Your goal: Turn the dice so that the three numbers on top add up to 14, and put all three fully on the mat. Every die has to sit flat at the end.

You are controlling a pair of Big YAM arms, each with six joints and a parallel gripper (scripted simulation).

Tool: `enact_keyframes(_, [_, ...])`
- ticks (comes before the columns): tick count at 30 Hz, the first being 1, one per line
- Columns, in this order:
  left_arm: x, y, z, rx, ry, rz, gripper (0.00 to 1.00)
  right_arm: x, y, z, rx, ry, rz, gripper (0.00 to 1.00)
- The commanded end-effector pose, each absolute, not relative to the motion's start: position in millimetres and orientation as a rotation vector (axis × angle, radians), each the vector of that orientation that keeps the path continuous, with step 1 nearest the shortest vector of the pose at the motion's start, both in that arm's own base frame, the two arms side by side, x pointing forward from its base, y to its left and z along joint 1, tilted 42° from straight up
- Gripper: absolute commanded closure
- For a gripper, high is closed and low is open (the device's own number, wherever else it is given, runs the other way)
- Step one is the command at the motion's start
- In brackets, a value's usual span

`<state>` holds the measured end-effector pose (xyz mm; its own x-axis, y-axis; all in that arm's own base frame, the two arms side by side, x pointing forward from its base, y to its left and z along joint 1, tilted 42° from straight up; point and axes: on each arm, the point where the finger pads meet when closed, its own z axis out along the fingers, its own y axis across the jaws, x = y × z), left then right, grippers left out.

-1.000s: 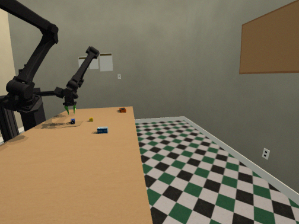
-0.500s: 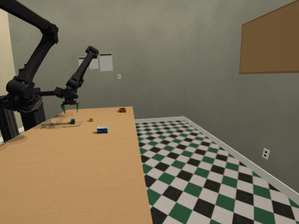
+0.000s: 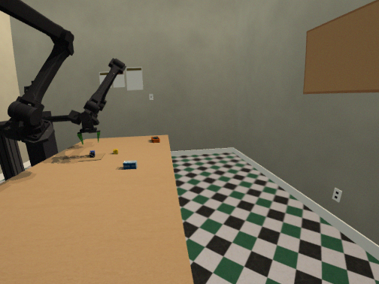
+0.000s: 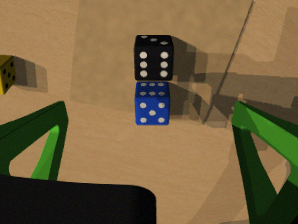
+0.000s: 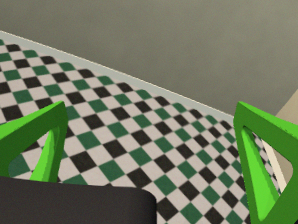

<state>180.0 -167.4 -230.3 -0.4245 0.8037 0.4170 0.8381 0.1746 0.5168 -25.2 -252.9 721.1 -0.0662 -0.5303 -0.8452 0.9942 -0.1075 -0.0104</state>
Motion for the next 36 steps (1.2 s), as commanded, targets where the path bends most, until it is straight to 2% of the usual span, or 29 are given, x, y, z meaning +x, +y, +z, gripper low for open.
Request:
enact_keyframes(1, [202, -170, -216, -1.675, -2.379, -1.068, 0.00, -26, -233, 735, 0.795, 0.713, -1.537, 0.00])
enact_keyframes(7, [294, -137, -159, -1.780, -2.262, -1.060, 0.00, -26, -233, 735, 0.795, 0.713, -1.537, 0.00])
enact_keyframes(11, [309, -123, -146, -1.793, -2.228, -1.063, 0.00, -26, -233, 735, 0.795, 0.713, -1.537, 0.00])
enact_keyframes(12, [307, -127, -146, -1.809, -2.220, -1.065, 0.55, -26, -233, 735, 0.795, 0.713, -1.537, 0.00])
enact_keyframes(36, [314, -131, -148, -1.806, -2.232, -1.071, 0.55, -26, -233, 735, 0.795, 0.713, -1.537, 0.00])
